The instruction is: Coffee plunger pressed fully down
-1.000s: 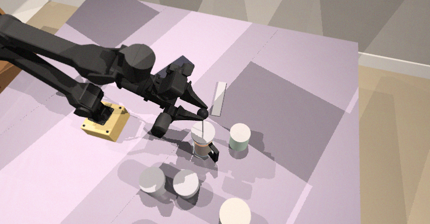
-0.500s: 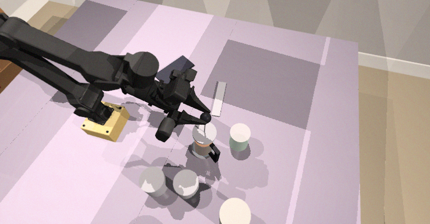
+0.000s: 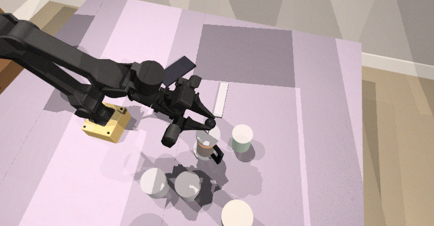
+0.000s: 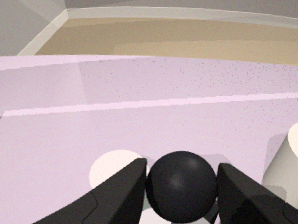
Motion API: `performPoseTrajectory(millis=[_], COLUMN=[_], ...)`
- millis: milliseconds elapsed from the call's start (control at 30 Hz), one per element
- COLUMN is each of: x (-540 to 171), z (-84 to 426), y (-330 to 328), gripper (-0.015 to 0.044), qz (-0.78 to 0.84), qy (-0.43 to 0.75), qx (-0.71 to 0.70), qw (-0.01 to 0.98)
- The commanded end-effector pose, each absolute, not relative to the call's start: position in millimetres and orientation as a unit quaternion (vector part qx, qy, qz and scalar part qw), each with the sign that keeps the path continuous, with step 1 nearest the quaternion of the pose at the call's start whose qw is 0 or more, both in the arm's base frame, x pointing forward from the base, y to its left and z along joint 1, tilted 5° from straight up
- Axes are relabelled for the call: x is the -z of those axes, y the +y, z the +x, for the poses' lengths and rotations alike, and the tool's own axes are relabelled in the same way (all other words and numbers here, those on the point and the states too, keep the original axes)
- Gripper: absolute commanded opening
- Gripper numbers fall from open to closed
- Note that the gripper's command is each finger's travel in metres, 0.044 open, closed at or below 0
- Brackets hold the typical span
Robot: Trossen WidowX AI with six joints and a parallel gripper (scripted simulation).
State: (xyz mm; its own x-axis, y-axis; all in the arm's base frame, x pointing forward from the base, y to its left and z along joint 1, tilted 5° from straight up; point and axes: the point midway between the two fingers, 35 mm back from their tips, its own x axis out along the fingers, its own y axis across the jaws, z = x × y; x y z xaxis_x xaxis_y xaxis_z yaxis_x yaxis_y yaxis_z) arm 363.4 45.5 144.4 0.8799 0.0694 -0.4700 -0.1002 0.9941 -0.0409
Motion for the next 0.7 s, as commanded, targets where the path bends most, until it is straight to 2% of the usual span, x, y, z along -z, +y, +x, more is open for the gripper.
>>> performPoseTrajectory(millis=[0, 667], x=[-110.0, -101.3], z=[355.1, 370.0], y=[43.7, 43.6], gripper=[0.0113, 0.0113], qz=[-0.039, -0.039], qy=[0.28, 0.279], qx=[-0.045, -0.045], qw=[0.958, 0.958])
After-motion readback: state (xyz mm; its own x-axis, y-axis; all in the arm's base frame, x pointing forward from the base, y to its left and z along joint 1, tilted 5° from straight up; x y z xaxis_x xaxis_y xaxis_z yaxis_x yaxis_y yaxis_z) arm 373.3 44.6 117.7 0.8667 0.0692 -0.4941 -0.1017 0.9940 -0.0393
